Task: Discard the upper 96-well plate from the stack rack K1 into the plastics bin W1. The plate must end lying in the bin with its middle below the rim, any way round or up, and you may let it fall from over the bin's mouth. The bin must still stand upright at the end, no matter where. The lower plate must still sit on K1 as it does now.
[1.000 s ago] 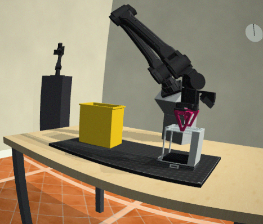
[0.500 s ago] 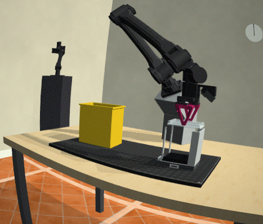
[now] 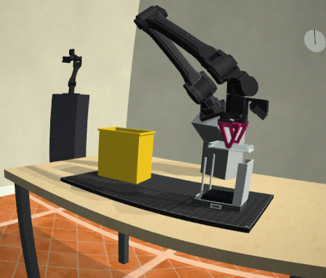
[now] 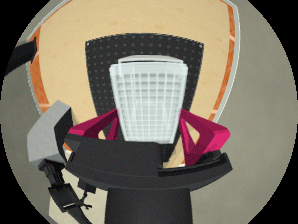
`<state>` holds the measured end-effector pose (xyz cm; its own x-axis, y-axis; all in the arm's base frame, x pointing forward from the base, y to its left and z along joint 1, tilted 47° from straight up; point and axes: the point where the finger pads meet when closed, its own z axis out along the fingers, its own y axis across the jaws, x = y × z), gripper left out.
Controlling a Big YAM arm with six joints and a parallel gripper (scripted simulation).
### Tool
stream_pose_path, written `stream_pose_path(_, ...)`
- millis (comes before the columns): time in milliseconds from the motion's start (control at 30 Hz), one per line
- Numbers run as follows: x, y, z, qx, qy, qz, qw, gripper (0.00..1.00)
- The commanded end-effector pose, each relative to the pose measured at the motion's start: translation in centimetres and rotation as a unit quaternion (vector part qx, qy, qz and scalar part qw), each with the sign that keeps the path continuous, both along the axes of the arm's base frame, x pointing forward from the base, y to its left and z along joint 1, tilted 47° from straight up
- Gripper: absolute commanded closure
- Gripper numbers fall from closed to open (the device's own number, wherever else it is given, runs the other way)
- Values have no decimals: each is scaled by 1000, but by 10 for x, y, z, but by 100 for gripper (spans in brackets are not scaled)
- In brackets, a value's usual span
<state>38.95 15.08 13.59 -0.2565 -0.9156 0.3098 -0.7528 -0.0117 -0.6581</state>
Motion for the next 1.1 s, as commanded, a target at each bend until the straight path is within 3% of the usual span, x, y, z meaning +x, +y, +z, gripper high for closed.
stream_pose_path(0, 2, 17, 28, 21, -24, 3, 999, 100)
stream_pose_path(267, -6, 22, 38, 22, -24, 3, 999, 100)
stream_pose_path(367, -3, 16, 32, 16, -17, -7, 1000, 100)
stream_pose_path(733, -18, 30, 52, 23, -24, 3, 999, 100)
stream_pose_path(1067, -19, 23, 39, 13, -12, -1, 1000, 100)
